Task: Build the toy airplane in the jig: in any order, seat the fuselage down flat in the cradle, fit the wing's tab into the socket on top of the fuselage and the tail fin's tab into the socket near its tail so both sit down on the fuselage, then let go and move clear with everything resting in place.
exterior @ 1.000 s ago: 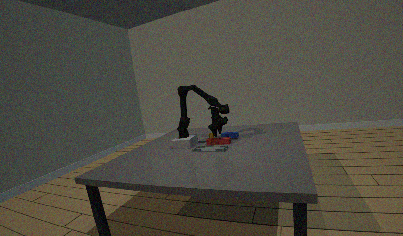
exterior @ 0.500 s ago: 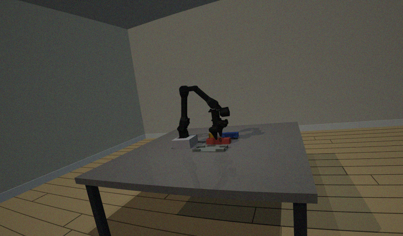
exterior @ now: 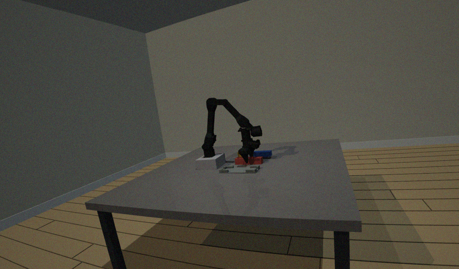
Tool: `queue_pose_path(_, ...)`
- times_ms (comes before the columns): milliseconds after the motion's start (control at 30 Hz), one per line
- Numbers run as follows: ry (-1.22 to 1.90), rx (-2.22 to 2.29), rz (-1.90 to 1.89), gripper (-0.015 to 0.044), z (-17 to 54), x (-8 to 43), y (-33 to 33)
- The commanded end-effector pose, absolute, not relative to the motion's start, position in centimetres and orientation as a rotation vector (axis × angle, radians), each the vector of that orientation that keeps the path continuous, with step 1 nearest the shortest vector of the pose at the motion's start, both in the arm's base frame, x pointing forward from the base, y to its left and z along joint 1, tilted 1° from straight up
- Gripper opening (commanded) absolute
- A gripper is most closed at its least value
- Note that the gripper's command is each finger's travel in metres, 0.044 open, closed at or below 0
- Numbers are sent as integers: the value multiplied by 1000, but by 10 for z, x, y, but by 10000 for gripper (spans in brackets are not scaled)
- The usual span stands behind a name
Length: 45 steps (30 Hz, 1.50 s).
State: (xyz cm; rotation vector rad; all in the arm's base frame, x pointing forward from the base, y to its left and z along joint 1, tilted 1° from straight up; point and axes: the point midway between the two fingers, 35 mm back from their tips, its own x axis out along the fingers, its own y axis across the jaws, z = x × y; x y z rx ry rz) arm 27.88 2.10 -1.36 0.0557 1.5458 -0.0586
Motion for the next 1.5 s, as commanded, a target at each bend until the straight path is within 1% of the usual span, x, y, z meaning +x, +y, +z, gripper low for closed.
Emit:
queue_pose_path(0,1560,56,-53,440,-22,275,21)
queue_pose_path(67,1560,56,-53,440,-23,274,21)
queue_pose_path(367,1560,56,-53,204,-23,274,21)
queue_pose_path(600,1560,56,-53,157,-23,274,21)
queue_pose_path(800,1560,56,-53,0,-14,277,22)
queue_pose_path(1467,1559,56,-53,0,46,283,22)
